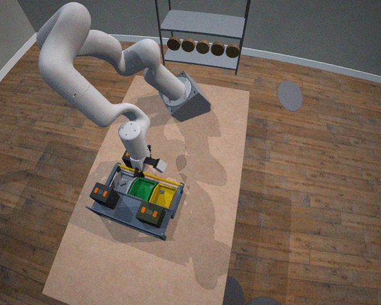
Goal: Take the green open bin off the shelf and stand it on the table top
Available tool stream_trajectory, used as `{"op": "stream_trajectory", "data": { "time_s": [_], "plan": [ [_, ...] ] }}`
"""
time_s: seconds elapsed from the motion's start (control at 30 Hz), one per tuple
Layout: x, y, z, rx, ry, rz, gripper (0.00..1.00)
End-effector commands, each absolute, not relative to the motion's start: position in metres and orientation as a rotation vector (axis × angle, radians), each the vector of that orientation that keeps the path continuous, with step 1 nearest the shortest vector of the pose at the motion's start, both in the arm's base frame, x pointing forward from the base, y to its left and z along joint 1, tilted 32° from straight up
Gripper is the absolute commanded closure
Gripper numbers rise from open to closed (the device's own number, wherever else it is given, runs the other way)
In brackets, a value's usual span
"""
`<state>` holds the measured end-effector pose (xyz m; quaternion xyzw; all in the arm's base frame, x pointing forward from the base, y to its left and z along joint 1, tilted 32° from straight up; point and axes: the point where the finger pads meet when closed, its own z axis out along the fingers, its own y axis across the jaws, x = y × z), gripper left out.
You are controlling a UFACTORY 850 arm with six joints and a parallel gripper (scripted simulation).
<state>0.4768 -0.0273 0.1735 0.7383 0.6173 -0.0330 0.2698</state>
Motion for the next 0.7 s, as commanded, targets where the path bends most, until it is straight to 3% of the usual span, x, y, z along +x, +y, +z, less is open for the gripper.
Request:
{"op": "stream_trajectory", "data": {
  "time_s": [0.0, 0.13, 0.17, 0.67],
  "plan": [
    [0.4772, -0.0270, 0.1740, 1.989, 1.663, -0.087, 0.00],
    [0.4772, -0.0270, 0.1740, 1.989, 1.663, -0.087, 0.00],
    [0.4772, -0.0270, 0.1740, 1.989, 1.663, -0.087, 0.53],
    [0.4772, -0.0270, 0.1740, 1.989, 1.663, -0.087, 0.53]
  ]
}}
